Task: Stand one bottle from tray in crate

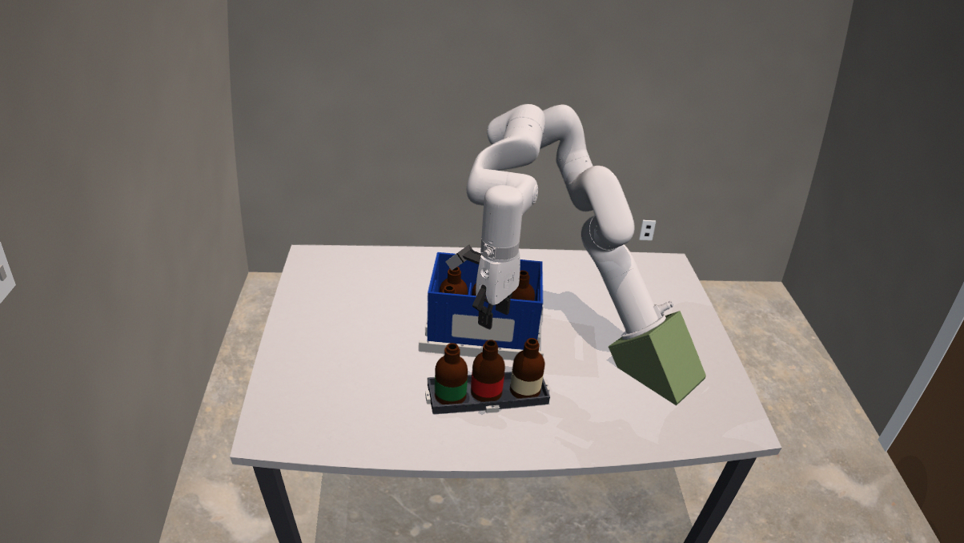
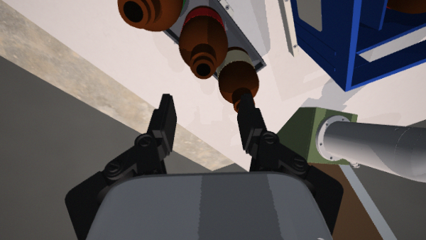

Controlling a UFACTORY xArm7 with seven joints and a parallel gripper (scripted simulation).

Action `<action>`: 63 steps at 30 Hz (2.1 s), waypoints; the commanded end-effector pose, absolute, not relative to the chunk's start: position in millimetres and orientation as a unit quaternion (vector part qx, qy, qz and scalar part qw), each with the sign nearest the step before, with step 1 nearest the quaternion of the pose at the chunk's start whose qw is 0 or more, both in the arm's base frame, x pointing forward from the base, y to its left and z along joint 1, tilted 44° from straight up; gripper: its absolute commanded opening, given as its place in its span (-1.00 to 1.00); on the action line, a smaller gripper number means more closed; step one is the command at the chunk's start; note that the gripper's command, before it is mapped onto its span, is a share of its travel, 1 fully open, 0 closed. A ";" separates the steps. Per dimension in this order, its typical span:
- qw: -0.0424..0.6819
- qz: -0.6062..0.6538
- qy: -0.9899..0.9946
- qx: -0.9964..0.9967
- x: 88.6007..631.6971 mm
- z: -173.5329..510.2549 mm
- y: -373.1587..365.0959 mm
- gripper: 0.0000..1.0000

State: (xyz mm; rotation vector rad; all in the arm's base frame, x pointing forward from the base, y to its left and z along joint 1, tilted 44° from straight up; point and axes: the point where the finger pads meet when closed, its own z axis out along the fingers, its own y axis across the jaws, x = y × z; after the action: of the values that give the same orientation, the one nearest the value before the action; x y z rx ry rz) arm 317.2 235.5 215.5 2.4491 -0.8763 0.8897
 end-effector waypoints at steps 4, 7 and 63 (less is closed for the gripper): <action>0.194 0.318 -0.312 0.874 317.2 216.3 237.0 0.30; 0.194 0.318 -0.311 0.874 317.6 215.7 236.6 0.30; 0.197 0.319 -0.310 0.874 338.4 181.8 214.2 0.30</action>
State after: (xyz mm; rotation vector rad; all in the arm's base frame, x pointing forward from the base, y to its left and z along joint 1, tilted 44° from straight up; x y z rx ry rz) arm 338.4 212.5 180.8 2.4419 -0.8697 0.8883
